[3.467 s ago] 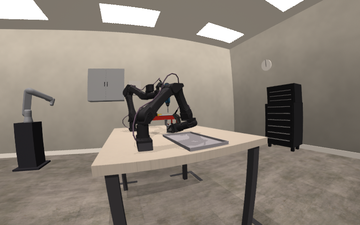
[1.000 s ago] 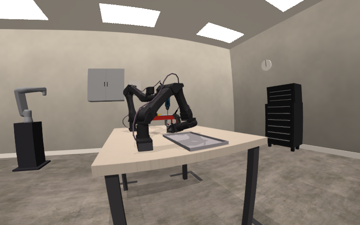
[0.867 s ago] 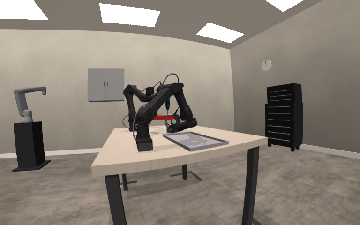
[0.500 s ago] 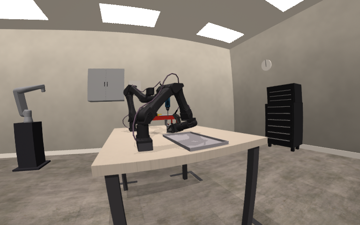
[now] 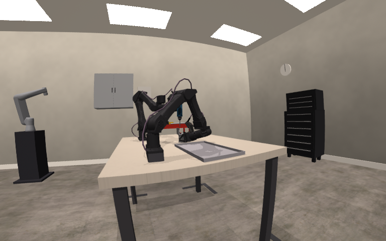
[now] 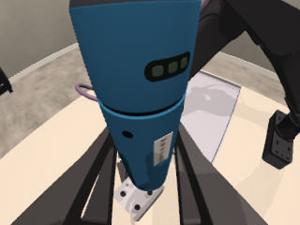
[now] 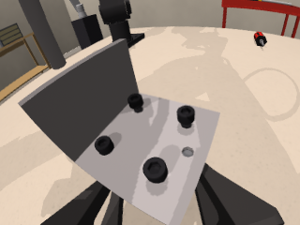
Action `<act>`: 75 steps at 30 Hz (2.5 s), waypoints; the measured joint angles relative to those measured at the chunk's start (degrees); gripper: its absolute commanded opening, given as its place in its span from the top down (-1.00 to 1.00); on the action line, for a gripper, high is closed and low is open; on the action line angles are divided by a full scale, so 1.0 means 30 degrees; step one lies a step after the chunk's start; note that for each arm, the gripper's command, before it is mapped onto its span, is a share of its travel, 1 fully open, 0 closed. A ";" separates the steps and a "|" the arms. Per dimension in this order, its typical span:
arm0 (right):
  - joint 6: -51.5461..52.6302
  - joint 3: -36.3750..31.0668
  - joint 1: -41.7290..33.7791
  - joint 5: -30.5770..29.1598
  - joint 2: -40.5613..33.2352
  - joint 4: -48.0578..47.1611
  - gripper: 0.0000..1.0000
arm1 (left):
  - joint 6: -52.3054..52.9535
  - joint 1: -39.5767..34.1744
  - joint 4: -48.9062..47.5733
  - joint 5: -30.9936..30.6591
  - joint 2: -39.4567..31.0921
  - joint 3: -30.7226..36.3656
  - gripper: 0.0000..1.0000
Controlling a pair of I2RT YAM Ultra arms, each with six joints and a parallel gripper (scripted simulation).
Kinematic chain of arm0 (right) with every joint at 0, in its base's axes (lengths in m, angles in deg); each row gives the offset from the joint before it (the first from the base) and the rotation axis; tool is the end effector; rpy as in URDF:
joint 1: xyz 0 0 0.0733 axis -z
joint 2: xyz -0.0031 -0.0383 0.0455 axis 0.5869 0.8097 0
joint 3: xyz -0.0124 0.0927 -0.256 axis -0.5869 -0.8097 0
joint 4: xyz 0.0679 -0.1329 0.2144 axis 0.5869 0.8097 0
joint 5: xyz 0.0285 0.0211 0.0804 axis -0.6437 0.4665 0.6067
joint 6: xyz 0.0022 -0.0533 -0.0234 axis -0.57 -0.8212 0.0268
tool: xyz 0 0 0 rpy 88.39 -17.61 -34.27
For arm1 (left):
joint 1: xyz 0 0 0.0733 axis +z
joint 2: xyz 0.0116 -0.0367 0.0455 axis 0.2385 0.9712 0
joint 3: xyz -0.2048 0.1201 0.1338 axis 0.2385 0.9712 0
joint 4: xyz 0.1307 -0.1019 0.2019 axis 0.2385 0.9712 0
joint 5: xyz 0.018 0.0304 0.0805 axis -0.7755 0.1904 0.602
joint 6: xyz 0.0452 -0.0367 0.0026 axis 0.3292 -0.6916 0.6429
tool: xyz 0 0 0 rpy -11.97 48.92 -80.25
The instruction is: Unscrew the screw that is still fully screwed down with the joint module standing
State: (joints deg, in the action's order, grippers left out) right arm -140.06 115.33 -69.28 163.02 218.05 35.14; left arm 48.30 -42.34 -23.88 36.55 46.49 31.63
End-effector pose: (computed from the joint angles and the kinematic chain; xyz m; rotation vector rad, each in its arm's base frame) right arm 0.3238 0.2627 0.0228 -1.8472 1.0221 1.4168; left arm 0.1689 -0.2497 0.2669 0.7703 1.4541 -0.7570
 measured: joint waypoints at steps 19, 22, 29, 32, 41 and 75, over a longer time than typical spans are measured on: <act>0.0000 0.0000 0.0000 0.0000 0.0000 0.0000 -0.17 | 0.0000 0.0000 -0.0678 -0.0015 0.0277 0.0299 0.17; 0.0000 0.0000 0.0000 0.0000 0.0000 0.0000 -0.17 | 0.0000 0.0000 -0.0714 -0.0015 0.0357 0.0364 0.17; 0.0000 0.0000 0.0000 0.0000 0.0000 0.0000 -0.17 | 0.0000 0.0000 -0.1115 -0.0015 0.0583 0.0656 0.17; 0.0000 0.0000 0.0000 0.0000 0.0000 0.0000 -0.17 | 0.0000 0.0000 -0.1290 -0.0015 0.0583 0.0641 0.17; 0.0000 0.0000 0.0000 0.0000 0.0000 0.0000 -0.17 | 0.0000 0.0000 -0.1668 -0.0029 0.0772 0.0867 0.17; 0.0000 0.0000 0.0000 0.0000 0.0000 0.0000 -0.17 | 0.0000 0.0000 -0.2594 -0.0044 0.0984 0.1158 0.17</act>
State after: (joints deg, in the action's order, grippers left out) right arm -140.06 115.33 -69.28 163.02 218.05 35.14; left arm 48.30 -42.34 -31.66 36.41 49.44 35.10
